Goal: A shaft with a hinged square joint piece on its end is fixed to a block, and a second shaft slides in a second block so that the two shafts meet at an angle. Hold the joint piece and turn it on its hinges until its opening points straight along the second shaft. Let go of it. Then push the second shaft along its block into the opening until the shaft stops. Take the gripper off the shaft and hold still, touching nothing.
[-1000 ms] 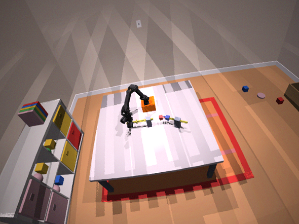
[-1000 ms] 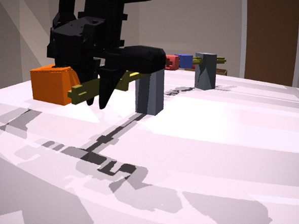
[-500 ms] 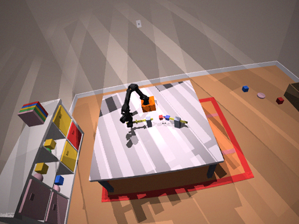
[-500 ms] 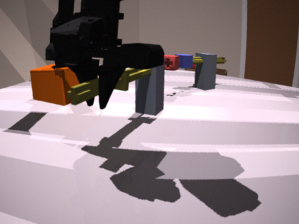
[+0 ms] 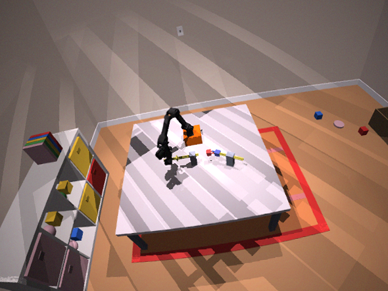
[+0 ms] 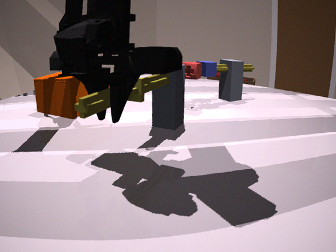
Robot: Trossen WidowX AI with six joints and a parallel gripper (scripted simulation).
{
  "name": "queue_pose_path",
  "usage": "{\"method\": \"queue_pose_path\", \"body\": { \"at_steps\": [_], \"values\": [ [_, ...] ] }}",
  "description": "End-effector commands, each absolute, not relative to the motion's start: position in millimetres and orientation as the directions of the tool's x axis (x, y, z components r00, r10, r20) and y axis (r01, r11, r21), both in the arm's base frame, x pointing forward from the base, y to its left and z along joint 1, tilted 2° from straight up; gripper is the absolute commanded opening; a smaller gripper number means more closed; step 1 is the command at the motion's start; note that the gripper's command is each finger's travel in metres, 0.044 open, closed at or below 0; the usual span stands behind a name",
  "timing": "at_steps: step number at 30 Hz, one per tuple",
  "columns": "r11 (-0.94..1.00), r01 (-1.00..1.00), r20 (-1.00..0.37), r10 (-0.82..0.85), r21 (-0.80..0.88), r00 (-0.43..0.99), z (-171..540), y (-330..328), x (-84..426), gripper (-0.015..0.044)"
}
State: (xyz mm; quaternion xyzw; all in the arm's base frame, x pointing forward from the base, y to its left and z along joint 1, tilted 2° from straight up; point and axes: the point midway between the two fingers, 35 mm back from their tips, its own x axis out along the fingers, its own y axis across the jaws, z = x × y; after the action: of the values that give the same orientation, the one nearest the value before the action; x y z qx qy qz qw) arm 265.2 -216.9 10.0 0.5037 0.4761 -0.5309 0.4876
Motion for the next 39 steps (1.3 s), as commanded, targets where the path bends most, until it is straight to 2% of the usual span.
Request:
{"method": "queue_pose_path", "body": {
  "at_steps": [1,39],
  "values": [
    [-0.072,0.997,-0.999,-0.038,-0.016,-0.019,9.9,-216.7,265.3,0.0],
    [-0.072,0.997,-0.999,-0.038,0.007,0.004,5.9,-168.1,269.3,0.0]
  ]
}}
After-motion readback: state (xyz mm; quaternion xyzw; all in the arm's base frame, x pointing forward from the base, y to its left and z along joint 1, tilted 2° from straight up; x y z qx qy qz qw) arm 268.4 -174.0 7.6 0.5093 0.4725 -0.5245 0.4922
